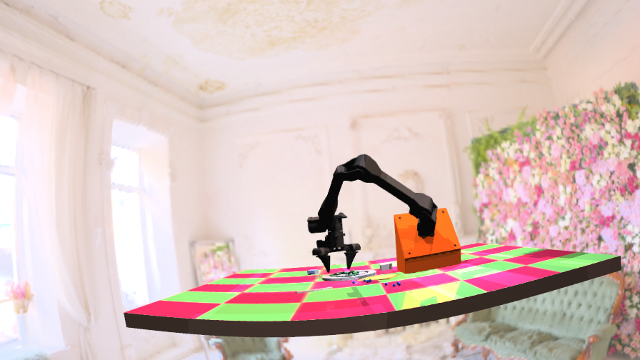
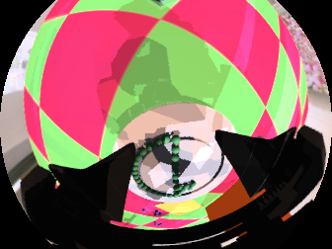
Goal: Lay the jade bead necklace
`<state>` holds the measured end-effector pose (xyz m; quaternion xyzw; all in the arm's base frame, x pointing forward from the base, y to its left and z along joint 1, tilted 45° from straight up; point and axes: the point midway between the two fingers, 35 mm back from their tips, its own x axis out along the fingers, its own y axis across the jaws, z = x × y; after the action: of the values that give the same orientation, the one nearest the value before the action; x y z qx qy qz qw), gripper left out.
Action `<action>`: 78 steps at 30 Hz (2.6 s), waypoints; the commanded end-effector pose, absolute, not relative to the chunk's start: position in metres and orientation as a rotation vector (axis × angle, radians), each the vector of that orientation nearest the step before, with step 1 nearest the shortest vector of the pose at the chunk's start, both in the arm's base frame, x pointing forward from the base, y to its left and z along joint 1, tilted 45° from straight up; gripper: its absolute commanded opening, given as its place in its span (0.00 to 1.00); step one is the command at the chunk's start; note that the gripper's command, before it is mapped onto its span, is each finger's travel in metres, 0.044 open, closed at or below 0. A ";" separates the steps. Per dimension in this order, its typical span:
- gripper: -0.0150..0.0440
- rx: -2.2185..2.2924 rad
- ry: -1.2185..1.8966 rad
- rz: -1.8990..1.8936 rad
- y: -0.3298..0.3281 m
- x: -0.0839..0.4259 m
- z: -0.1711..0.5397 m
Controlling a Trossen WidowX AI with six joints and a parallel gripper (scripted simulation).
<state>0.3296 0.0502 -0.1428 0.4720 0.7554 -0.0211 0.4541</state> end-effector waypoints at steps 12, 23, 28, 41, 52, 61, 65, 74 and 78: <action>0.64 1.241 1.883 -0.171 0.035 0.326 -0.112; 0.46 1.242 1.884 -0.170 0.045 0.324 -0.122; 0.46 1.235 1.872 -0.162 0.041 0.329 -0.118; 0.46 1.240 1.880 -0.167 0.054 0.324 -0.132; 0.46 1.243 1.885 -0.169 0.063 0.320 -0.140; 0.25 1.234 1.879 -0.166 0.061 0.323 -0.139; 0.25 1.234 1.879 -0.166 0.061 0.323 -0.139; 0.25 1.234 1.879 -0.166 0.061 0.323 -0.139; 0.25 1.234 1.879 -0.166 0.061 0.323 -0.139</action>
<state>0.3223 0.0612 -0.1389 0.4946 0.7531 -0.0667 0.4287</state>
